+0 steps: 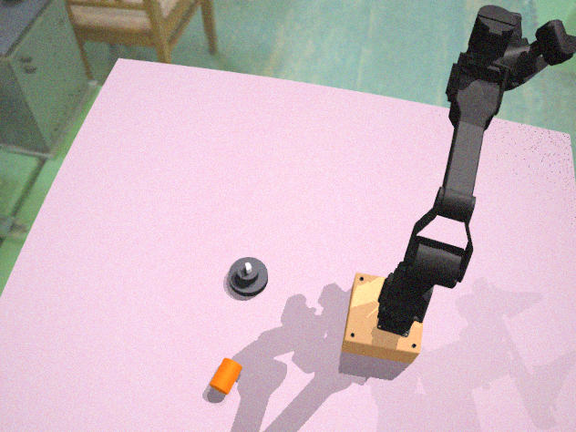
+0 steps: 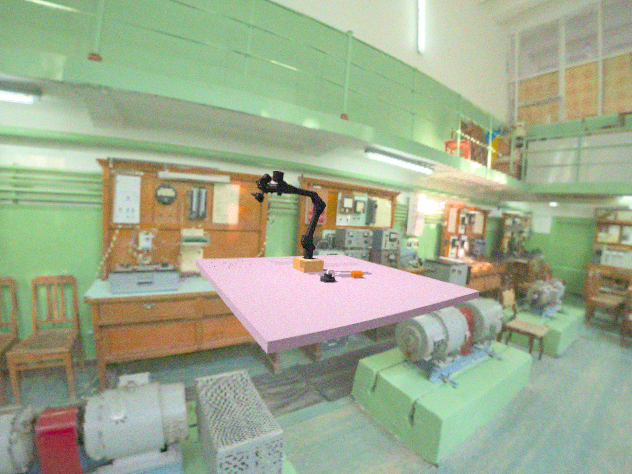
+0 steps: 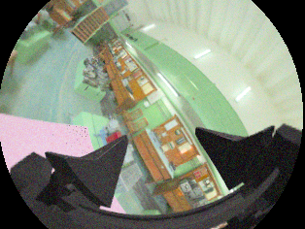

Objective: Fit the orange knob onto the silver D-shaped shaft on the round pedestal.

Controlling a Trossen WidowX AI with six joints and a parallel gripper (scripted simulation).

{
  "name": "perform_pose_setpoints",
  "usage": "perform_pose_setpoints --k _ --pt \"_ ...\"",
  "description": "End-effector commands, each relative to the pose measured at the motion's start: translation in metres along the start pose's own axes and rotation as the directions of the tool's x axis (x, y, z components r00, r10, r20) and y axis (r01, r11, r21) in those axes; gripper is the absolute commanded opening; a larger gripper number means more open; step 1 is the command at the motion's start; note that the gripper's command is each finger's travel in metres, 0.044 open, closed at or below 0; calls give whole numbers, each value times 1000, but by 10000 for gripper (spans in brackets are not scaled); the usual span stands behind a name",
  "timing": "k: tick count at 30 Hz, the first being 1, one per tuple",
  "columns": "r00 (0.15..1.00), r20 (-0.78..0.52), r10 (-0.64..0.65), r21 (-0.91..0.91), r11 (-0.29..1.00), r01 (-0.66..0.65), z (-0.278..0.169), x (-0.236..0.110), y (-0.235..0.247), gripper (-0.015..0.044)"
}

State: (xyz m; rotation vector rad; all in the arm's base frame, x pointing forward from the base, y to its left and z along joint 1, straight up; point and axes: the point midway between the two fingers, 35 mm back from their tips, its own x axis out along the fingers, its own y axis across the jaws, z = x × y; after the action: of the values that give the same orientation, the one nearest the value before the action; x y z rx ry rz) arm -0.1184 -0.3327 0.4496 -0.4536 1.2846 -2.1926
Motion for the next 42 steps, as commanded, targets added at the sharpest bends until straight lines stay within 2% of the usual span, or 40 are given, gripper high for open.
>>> perform_pose_setpoints --k 1,5,10,16,20,24,30,42 --pt "973 157 169 -67 985 -160 45 -29 56 440" --pt "915 271 300 -148 952 -269 77 -65 98 440" --pt "802 398 446 -284 891 -354 110 -124 141 440" --pt "608 516 603 -448 795 -408 133 -206 184 440" --pt "466 541 700 -559 713 -423 138 -264 212 440" --pt "328 530 782 -666 623 -410 133 -321 238 440" --pt "137 467 874 -814 485 -319 106 -409 264 440" --pt "-174 196 965 -980 189 -57 1 -564 288 440"
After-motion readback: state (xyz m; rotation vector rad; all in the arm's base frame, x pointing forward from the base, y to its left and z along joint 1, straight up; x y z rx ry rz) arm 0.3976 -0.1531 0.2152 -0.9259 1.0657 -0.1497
